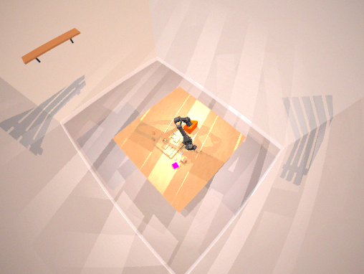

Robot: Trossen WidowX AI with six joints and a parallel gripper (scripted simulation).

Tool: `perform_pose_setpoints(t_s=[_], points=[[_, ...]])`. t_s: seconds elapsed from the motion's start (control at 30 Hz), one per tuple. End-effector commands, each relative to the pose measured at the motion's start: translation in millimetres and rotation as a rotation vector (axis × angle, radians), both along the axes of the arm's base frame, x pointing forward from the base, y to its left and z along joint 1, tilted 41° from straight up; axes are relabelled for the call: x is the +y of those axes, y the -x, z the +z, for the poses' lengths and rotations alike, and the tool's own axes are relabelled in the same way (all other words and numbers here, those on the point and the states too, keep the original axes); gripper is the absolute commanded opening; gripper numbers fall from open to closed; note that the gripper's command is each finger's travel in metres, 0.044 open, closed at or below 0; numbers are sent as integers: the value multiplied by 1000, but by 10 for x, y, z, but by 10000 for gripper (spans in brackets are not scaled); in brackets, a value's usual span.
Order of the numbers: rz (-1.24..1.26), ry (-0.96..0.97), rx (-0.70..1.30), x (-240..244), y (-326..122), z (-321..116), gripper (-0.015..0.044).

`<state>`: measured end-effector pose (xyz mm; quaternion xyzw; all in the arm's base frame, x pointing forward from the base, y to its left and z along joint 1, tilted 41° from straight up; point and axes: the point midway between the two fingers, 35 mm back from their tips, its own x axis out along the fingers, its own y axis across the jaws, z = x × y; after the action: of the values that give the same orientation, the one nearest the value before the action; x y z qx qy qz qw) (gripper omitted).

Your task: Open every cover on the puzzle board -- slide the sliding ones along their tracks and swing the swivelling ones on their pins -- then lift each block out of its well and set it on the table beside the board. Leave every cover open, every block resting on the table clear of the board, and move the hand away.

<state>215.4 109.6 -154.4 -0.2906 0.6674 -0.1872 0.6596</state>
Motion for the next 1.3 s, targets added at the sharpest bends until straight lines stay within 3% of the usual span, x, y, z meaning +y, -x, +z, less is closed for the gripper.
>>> perform_pose_setpoints(t_s=[0.0,0.93,1.27], points=[[1,-1,-1,13,-5,12,440],[5,5,4,489,42,592,440],[19,-21,15,451,-256,697,177]])
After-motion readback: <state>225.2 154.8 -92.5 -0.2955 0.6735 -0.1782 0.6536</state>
